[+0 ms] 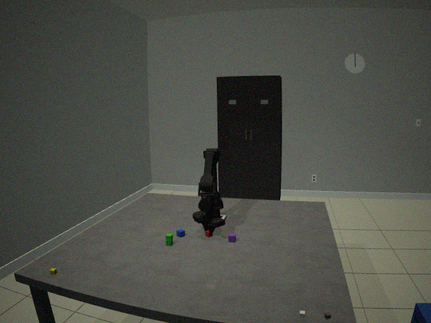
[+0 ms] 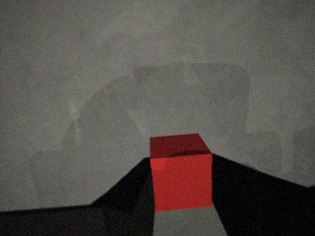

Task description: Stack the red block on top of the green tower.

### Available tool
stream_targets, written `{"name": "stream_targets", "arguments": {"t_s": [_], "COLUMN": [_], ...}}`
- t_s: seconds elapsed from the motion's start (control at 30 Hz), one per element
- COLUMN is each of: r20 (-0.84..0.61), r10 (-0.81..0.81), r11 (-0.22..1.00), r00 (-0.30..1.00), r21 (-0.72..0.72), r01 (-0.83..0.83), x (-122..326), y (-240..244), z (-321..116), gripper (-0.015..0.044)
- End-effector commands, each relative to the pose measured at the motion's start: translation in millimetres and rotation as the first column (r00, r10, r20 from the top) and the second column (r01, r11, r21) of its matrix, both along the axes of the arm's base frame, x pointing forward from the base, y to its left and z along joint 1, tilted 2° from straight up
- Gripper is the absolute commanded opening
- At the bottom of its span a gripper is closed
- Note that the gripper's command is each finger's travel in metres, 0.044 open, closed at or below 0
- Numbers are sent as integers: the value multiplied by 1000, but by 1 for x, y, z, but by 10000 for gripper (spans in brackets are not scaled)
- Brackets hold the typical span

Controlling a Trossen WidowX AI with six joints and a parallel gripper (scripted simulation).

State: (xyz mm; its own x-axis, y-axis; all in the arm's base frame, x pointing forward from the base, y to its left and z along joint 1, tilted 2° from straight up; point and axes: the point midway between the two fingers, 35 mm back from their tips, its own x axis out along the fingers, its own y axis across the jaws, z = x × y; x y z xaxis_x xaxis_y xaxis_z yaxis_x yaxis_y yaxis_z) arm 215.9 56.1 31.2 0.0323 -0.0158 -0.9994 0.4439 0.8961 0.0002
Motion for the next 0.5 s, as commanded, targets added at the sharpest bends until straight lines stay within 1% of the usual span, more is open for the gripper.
{"name": "stream_targets", "arguments": {"t_s": [0.0, 0.47], "r20": [-3, -3], "r10": [4, 10], "r11": [1000, 1000], "r00": [1000, 1000], "r21": [-1, -5], "r01": [-4, -10], "x": [-1, -1], "y": [0, 1], "z": [2, 61], "gripper": [0, 0]}}
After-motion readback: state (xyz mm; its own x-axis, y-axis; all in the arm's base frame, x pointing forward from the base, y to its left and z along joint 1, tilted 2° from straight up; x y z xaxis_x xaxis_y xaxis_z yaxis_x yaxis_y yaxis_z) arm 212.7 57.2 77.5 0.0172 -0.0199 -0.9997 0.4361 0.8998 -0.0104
